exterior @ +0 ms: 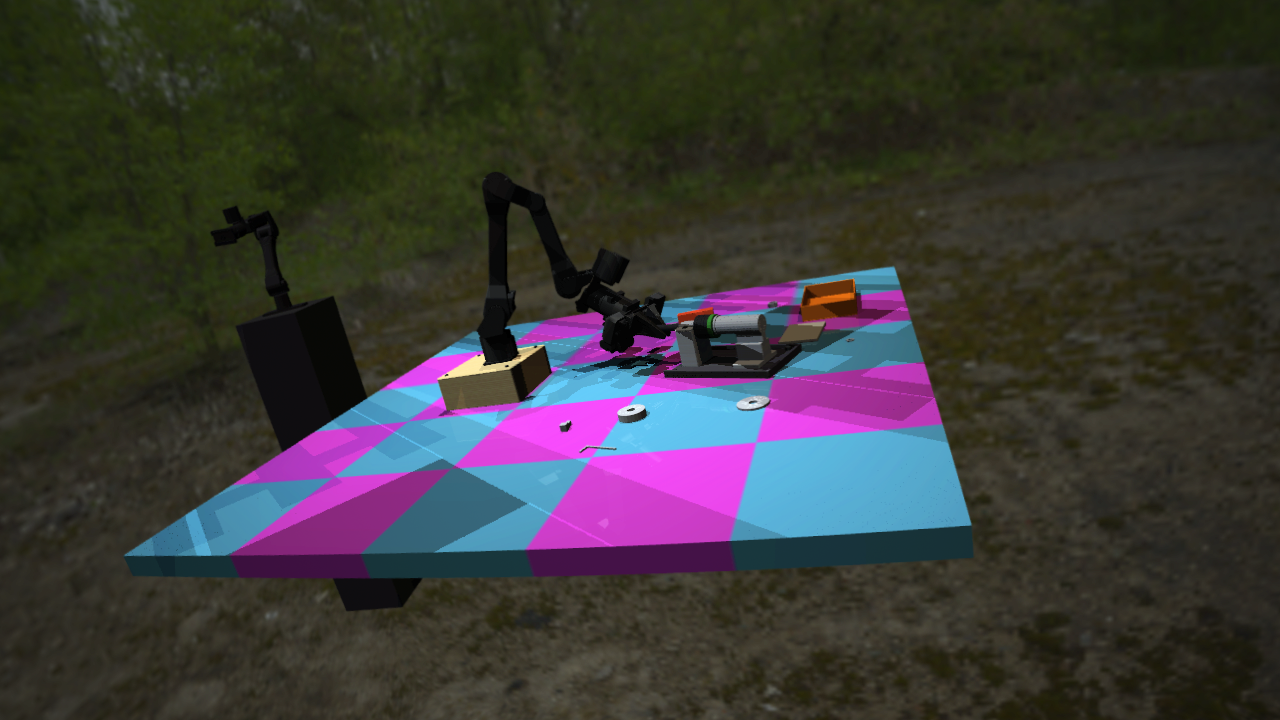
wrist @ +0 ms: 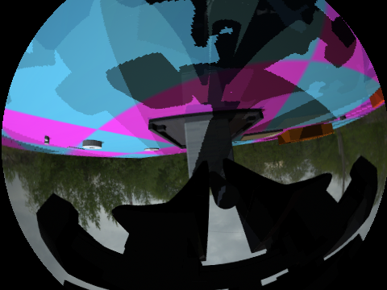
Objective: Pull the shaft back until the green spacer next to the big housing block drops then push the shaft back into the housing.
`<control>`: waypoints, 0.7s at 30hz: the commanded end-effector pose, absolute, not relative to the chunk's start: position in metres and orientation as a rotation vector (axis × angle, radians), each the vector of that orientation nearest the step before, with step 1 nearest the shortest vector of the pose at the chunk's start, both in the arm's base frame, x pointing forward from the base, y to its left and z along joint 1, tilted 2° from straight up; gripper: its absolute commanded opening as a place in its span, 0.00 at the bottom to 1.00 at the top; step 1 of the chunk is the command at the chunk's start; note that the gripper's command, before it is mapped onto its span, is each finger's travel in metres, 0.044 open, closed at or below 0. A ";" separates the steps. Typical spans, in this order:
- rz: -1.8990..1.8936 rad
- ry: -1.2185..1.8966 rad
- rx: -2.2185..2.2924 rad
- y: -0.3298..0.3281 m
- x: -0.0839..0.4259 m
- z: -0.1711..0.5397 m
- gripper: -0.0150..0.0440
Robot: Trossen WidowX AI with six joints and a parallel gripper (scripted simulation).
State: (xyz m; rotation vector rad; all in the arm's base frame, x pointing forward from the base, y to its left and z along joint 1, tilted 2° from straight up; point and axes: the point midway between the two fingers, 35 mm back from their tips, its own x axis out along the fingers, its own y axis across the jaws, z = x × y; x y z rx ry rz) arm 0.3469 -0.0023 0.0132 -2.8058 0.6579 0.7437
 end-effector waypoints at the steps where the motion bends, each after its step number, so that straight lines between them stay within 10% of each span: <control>1: 0.744 0.659 -2.803 -0.002 0.346 0.013 0.25; 21: 0.744 0.659 -2.803 -0.001 0.344 0.013 0.25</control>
